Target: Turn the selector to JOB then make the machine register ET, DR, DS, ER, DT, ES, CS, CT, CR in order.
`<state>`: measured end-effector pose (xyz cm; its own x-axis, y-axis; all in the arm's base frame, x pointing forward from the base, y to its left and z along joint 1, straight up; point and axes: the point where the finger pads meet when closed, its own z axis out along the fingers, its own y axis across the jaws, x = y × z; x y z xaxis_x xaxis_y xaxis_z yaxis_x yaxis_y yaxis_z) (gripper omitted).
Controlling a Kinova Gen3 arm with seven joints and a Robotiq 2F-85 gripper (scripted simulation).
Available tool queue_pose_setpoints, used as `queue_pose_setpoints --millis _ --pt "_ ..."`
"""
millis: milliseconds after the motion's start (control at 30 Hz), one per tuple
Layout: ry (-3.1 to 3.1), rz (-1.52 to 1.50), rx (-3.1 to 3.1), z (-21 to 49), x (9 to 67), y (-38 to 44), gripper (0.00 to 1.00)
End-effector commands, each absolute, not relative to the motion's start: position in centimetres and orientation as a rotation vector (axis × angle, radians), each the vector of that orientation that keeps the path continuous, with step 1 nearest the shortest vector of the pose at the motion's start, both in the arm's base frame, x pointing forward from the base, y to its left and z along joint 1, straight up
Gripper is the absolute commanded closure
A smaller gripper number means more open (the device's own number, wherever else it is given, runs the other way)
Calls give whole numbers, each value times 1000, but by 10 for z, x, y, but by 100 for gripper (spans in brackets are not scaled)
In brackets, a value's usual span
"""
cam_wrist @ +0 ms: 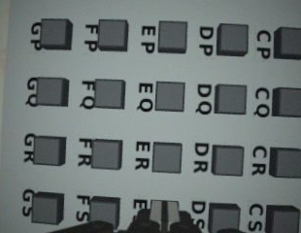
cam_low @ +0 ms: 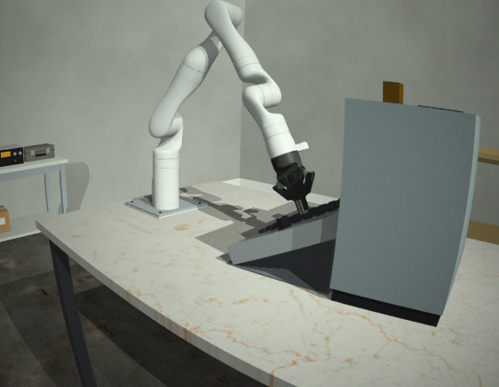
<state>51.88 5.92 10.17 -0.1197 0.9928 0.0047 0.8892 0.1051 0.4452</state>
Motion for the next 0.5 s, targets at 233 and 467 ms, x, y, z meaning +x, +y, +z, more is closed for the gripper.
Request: queue_pose_setpoints --millis 233,467 --pt "2094 494 1857 113 512 59 90" --pt "2094 493 1858 123 506 58 90"
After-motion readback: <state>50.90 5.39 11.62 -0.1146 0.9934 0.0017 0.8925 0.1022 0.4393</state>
